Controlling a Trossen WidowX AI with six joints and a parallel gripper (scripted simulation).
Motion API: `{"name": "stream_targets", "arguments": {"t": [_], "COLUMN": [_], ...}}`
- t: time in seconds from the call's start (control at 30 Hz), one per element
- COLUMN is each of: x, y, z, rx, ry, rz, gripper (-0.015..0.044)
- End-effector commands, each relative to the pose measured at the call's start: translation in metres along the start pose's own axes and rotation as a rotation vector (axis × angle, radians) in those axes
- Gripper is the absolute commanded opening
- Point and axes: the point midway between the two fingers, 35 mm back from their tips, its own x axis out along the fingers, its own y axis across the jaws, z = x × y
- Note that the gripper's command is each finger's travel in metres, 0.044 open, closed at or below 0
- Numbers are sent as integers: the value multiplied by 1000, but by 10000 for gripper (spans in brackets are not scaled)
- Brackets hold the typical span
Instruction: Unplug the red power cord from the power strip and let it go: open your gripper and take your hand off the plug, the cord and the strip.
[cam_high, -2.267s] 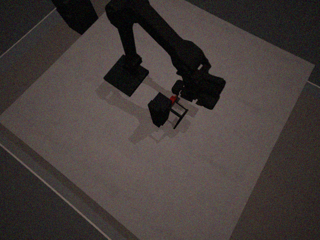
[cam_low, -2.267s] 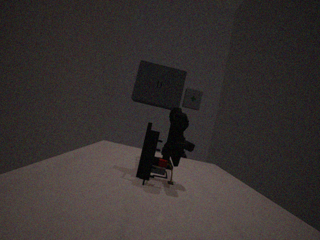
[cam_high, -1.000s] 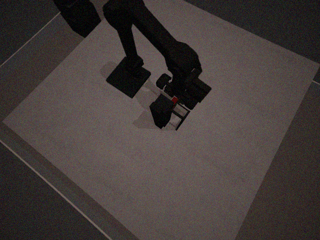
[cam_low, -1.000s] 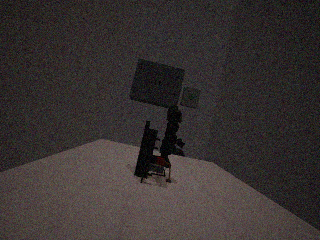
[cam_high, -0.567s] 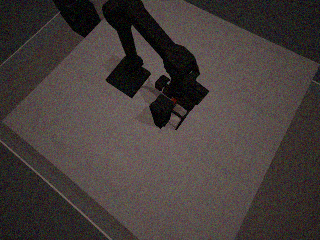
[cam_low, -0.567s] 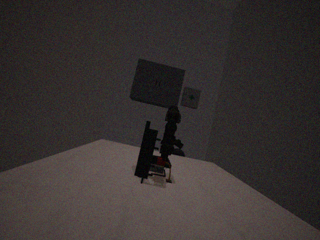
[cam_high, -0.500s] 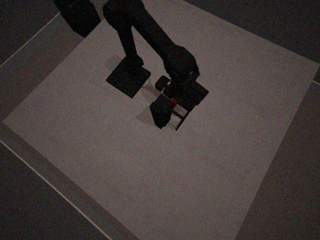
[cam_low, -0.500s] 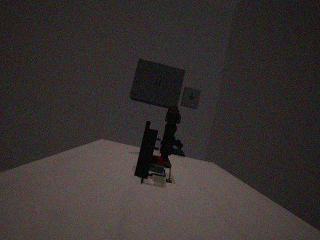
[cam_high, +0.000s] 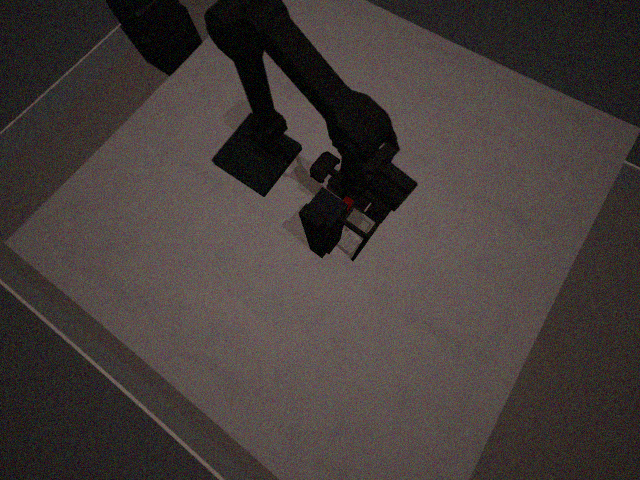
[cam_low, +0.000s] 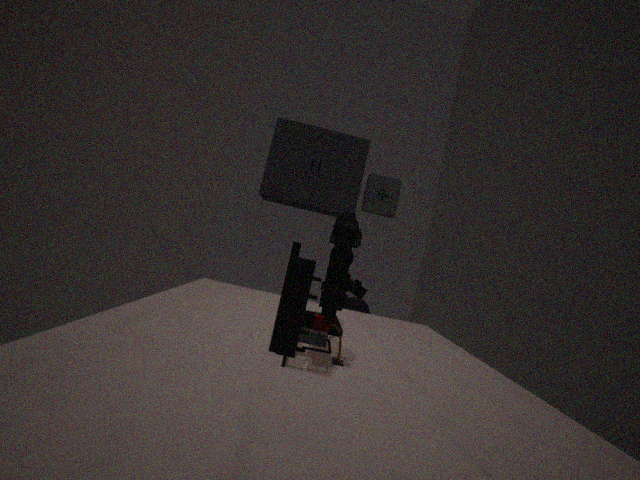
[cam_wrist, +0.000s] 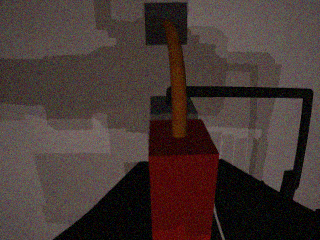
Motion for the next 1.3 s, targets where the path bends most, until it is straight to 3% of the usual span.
{"name": "stream_targets", "arguments": {"t": [0.0,0.97,1.27], "x": [0,0,0], "y": [0,-1,-1], "z": [2,48,38], "rx": [0,-4,-6], "ry": [0,-4,-3], "rz": [0,0,0], "gripper": [0,0,236]}}
